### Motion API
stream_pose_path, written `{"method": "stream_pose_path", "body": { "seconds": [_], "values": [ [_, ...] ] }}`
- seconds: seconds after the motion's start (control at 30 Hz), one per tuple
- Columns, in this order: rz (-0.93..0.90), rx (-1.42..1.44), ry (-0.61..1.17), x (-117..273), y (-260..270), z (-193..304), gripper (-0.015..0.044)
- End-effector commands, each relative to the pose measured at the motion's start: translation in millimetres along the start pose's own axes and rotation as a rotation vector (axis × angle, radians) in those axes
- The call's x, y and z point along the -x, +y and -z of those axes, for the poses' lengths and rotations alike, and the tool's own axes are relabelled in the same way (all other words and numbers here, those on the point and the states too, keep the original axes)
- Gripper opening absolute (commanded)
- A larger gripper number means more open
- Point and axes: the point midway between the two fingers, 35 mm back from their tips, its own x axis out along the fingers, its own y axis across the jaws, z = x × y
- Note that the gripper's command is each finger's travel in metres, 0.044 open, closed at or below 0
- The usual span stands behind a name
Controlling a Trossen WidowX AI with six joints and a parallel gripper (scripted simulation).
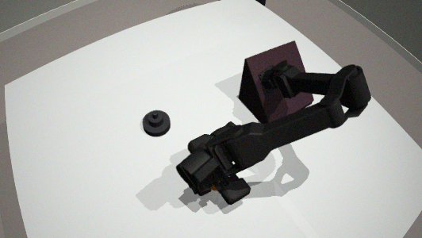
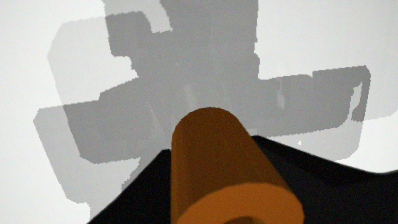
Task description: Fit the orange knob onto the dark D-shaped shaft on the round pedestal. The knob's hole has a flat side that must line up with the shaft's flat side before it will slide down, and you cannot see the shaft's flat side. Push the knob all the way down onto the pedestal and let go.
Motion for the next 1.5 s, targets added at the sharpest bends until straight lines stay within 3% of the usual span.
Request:
{"method": "stream_pose_path", "body": {
  "seconds": [0.0, 0.07, 0.7, 1.47],
  "values": [
    [0.006, -0.002, -0.002, 8.5, -2.3, -1.5, 0.0039],
    [0.012, -0.002, -0.002, 21.0, -4.6, -2.8, 0.0],
    [0.009, -0.004, 0.001, 138.0, -9.7, 15.2, 0.0],
    [0.023, -0.003, -0.001, 133.4, -57.5, -11.6, 0.0]
  ]
}}
